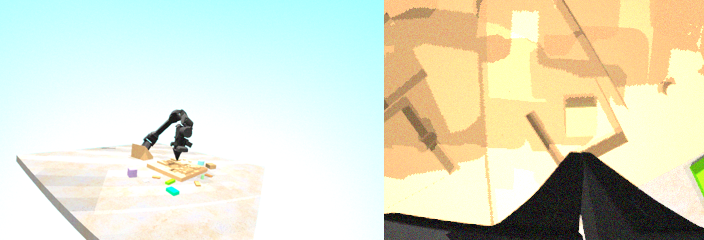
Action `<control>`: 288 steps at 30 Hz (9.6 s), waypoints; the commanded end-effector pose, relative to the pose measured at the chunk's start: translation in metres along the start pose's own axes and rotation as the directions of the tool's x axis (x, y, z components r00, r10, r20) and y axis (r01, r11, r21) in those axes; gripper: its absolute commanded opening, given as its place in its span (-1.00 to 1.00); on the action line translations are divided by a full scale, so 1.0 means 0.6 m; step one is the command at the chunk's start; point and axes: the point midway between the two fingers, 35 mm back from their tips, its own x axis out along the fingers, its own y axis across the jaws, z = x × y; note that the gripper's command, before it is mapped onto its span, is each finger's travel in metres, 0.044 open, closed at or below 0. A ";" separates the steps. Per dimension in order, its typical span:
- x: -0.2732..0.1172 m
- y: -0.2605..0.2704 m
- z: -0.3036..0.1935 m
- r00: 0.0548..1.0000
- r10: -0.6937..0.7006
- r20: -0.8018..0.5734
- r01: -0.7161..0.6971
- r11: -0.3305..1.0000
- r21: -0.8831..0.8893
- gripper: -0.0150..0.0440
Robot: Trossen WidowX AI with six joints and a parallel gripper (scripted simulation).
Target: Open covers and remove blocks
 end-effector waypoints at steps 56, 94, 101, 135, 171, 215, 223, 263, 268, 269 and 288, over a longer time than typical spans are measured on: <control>0.104 -0.013 -0.010 1.000 0.010 -0.001 0.000 0.099 0.995 -0.49; 0.113 -0.010 -0.021 1.000 0.010 -0.001 0.000 0.096 0.995 -0.49; 0.104 -0.011 -0.019 1.000 0.010 -0.001 0.000 0.095 0.995 -0.49; 0.047 -0.011 -0.018 1.000 0.009 -0.002 0.001 0.118 0.993 0.00; 0.070 -0.009 -0.017 1.000 0.009 -0.002 0.000 0.118 0.993 0.00; 0.118 -0.008 -0.017 1.000 0.010 0.000 -0.001 0.118 0.993 0.00; 0.115 -0.010 -0.016 1.000 0.007 -0.003 0.003 0.123 0.992 -0.12; 0.049 -0.011 -0.018 1.000 0.008 -0.003 0.002 0.118 0.993 -0.22; 0.040 -0.010 -0.019 1.000 0.009 -0.002 0.001 0.118 0.993 -0.22; 0.038 -0.010 -0.019 1.000 0.009 -0.002 0.001 0.118 0.993 -0.22; -0.042 -0.011 -0.019 1.000 0.008 -0.004 0.003 0.117 0.993 -0.22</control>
